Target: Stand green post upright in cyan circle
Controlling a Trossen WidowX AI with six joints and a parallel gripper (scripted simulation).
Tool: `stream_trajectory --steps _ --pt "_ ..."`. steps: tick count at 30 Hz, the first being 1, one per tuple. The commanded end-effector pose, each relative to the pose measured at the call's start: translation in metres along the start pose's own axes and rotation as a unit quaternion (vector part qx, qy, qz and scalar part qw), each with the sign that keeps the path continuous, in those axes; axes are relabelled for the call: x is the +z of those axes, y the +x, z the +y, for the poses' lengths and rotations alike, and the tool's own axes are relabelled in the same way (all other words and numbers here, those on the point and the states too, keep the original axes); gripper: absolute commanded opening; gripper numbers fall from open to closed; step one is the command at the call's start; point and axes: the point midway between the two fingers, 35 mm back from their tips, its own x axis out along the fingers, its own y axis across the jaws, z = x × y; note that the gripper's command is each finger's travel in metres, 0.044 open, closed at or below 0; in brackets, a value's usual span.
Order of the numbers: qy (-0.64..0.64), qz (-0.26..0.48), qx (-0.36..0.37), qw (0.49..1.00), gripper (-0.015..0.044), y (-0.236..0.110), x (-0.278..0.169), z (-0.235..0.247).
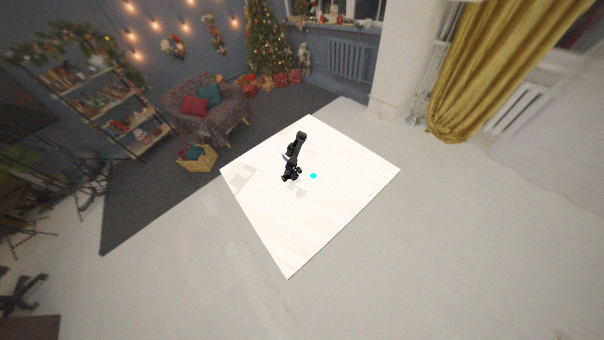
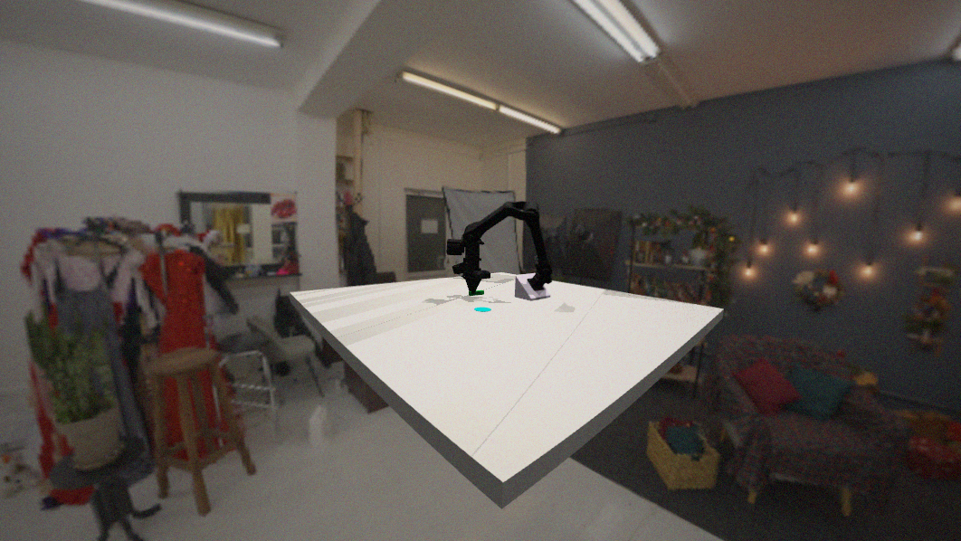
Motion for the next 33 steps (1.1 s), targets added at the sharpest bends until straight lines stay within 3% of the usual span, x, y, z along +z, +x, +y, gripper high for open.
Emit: stream_trajectory --steps 1,33 --pt "-0.006 -0.004 -0.007 1.0 0.0023 -0.015 0.004 -0.002" --pt "-0.005 -0.003 -0.007 1.0 0.0023 -0.105 0.0 0.001"
